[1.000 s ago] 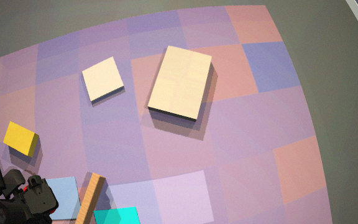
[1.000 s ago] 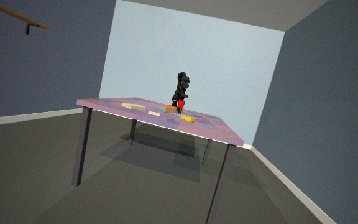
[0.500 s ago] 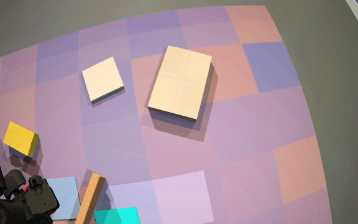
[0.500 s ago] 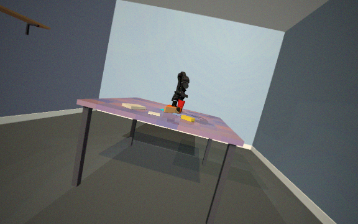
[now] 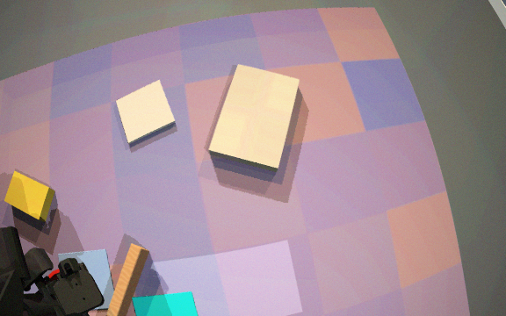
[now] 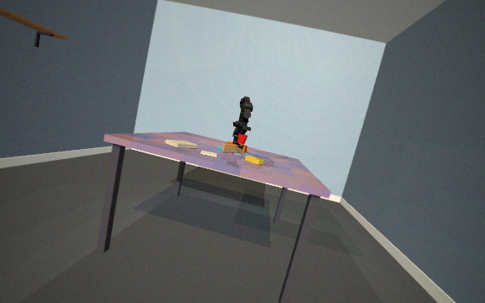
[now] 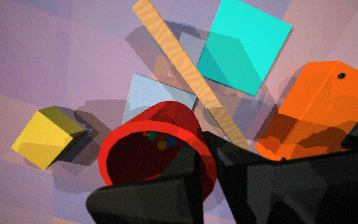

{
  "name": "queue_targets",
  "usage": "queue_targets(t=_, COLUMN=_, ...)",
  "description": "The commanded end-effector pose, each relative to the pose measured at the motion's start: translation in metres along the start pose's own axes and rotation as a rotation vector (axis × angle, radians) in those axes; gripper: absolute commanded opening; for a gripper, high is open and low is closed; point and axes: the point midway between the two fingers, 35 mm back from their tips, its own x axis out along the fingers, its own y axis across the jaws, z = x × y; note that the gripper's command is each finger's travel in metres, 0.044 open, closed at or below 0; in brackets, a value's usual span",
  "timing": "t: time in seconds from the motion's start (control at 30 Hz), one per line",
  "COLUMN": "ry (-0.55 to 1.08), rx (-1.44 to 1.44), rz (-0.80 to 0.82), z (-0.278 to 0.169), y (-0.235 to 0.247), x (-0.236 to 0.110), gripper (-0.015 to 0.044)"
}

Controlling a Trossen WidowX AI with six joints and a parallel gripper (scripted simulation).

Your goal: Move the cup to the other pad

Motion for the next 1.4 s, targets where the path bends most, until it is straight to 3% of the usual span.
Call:
queue_targets(t=0.0, ry=-0.003, rx=-0.003, rz=-0.001, z=0.006, y=-0.012, x=0.000, gripper=0.0000)
queue_targets(t=1.37, ry=-0.008, rx=-0.003, rz=-0.008, z=0.053, y=-0.089, x=-0.004, gripper=0.0000)
